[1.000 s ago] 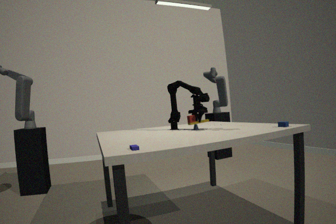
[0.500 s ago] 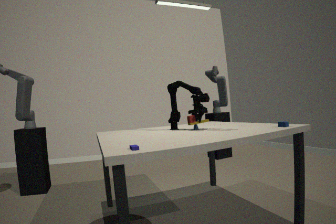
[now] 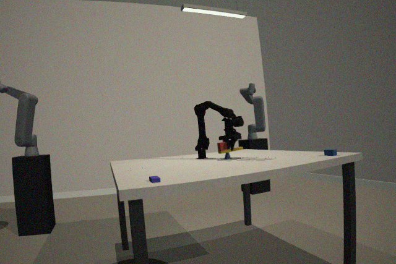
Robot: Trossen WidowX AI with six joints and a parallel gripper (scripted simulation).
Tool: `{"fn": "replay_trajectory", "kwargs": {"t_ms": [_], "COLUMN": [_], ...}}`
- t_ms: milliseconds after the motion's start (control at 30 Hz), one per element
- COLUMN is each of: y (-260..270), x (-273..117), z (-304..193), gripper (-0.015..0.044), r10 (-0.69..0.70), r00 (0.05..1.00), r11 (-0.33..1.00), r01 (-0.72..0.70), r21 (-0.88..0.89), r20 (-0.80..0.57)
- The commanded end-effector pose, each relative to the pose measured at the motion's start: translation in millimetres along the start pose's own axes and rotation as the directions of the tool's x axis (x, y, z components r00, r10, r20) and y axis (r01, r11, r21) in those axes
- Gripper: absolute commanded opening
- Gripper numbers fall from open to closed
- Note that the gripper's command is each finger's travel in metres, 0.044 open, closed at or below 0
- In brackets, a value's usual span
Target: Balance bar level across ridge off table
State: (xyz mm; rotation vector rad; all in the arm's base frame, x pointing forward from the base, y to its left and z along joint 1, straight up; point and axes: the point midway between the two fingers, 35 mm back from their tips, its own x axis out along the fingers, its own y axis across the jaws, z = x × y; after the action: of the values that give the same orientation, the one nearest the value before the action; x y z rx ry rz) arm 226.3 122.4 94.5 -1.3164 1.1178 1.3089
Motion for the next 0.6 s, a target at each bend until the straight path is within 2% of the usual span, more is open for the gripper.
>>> {"fn": "replay_trajectory", "kwargs": {"t_ms": [0, 567], "y": [-0.5, -0.3], "x": [0.4, 1.8], "z": [-0.2, -0.3], "gripper": [0.0, 0.0], "r10": [-0.003, -0.003], "r00": [1.0, 1.0], "r11": [1.0, 1.0], "r01": [0.003, 0.003], "r21": [-0.002, -0.002], "r20": [-0.001, -0.001]}}
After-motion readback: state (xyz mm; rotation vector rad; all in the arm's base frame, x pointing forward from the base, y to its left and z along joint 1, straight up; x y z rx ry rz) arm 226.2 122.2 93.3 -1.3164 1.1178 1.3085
